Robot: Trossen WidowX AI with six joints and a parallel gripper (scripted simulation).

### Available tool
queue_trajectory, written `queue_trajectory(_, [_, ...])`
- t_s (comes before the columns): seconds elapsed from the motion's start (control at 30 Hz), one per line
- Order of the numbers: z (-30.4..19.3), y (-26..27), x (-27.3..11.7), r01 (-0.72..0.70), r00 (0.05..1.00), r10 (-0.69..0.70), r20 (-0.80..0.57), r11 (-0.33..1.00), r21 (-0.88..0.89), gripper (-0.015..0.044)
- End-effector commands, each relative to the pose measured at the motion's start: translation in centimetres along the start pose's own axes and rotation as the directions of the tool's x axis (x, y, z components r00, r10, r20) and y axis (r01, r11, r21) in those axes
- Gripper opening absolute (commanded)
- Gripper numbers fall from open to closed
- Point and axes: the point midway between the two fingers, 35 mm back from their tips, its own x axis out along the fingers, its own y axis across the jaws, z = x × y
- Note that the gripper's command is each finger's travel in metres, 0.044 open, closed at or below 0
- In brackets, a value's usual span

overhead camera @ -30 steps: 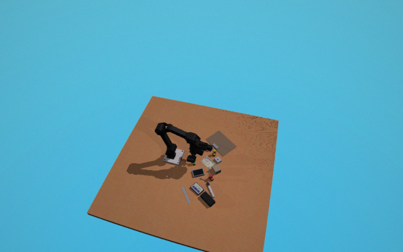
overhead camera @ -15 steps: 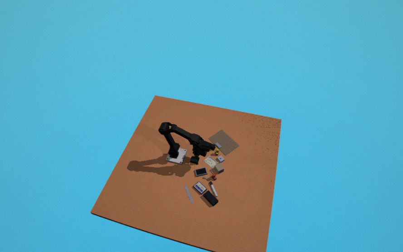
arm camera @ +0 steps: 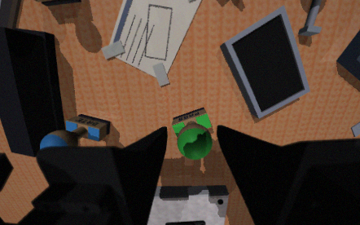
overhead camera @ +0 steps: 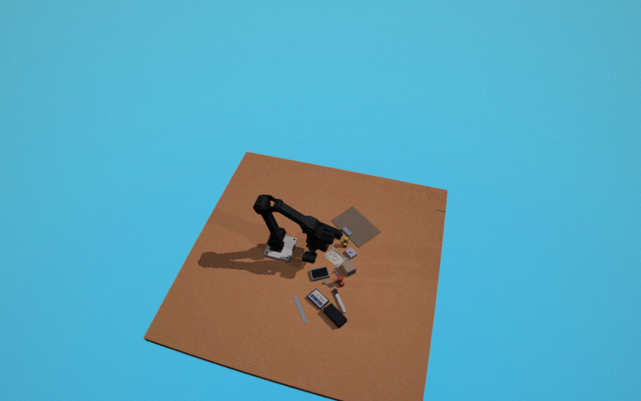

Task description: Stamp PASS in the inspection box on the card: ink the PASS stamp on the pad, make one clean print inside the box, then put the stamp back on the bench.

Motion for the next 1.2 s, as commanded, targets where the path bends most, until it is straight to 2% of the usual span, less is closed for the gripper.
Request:
queue_trajectory(0.0, [-0.2, -0.1, 0.8, 0.005, 1.000, -0.005, -0.007, 1.000, -0.005, 0.0228])
queue_trajectory(0.4, [-0.4, -0.1, 2.0, 0.005, 1.000, -0.005, -0.007, 1.000, -0.005, 0.0228])
queue_trajectory(1.1, [-0.3, 0.0, 1.7, 0.000, 1.000, 0.000, -0.004, 1.000, 0.000, 0.0088])
queue_trajectory(1.17, [-0.3, 0.0, 1.7, 0.000, 1.000, 0.000, -0.004, 1.000, 0.000, 0.0036])
